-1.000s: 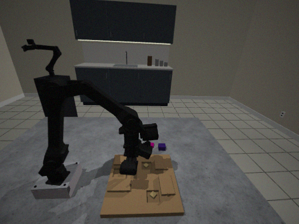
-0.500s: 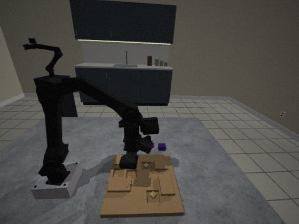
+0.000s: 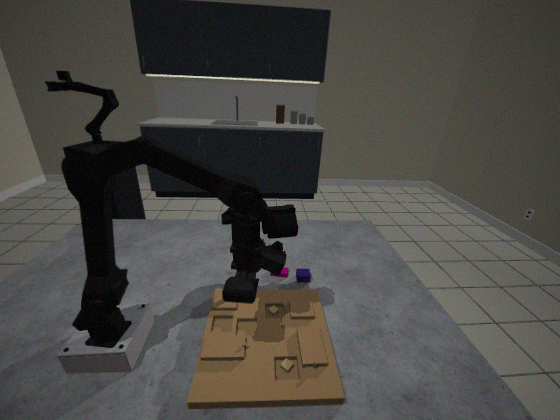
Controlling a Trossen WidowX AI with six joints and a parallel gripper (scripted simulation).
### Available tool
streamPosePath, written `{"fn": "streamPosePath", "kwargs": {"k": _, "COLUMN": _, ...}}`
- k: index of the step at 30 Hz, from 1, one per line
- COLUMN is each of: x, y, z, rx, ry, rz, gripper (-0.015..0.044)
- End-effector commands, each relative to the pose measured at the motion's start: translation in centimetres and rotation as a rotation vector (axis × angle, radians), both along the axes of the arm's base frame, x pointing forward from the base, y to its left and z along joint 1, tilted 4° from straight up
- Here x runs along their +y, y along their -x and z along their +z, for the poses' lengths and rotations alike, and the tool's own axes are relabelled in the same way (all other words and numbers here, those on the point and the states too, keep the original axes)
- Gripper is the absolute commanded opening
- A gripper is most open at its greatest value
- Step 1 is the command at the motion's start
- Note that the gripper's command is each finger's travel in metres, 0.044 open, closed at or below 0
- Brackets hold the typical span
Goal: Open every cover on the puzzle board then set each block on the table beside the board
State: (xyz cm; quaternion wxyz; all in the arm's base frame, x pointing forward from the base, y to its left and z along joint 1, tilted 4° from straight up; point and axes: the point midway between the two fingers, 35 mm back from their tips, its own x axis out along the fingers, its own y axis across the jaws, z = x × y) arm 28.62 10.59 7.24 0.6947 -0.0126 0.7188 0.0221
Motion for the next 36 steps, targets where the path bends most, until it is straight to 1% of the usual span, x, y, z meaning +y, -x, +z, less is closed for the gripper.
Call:
{"fn": "streamPosePath", "kwargs": {"k": 1, "x": 1.4, "y": 0.3, "z": 0.1, "rx": 0.001, "ry": 0.003, "rz": 0.002, "gripper": 0.0080}}
{"fn": "streamPosePath", "kwargs": {"k": 18, "x": 7.4, "y": 2.4, "z": 0.4, "rx": 0.001, "ry": -0.003, "rz": 0.002, "gripper": 0.0080}}
{"fn": "streamPosePath", "kwargs": {"k": 36, "x": 13.3, "y": 6.0, "z": 0.7, "rx": 0.005, "ry": -0.008, "rz": 0.002, "gripper": 0.0080}}
